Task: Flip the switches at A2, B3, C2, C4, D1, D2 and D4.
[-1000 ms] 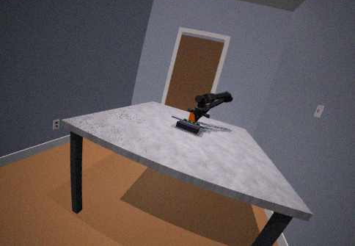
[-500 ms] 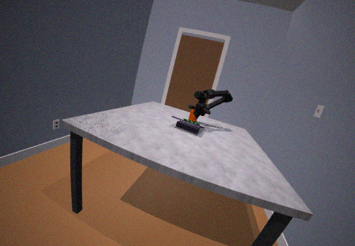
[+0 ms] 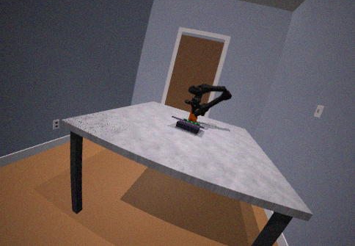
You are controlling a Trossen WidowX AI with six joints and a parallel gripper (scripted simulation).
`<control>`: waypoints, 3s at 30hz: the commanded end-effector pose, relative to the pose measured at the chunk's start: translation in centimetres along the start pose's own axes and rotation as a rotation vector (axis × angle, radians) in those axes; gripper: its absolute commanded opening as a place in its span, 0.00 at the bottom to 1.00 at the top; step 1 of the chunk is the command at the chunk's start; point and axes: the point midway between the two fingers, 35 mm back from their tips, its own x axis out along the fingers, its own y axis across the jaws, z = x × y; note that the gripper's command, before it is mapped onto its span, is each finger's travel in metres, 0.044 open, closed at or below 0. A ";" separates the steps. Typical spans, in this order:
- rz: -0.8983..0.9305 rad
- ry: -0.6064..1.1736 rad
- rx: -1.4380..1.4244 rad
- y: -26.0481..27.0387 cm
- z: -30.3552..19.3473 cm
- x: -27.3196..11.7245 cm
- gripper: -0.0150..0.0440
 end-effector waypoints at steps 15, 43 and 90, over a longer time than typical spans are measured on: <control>0.008 -0.014 -0.008 -0.9 -0.8 3.8 0.25; 0.009 -0.015 -0.009 -0.9 -0.8 6.2 0.25; 0.009 -0.015 -0.009 -0.8 -0.8 6.6 0.25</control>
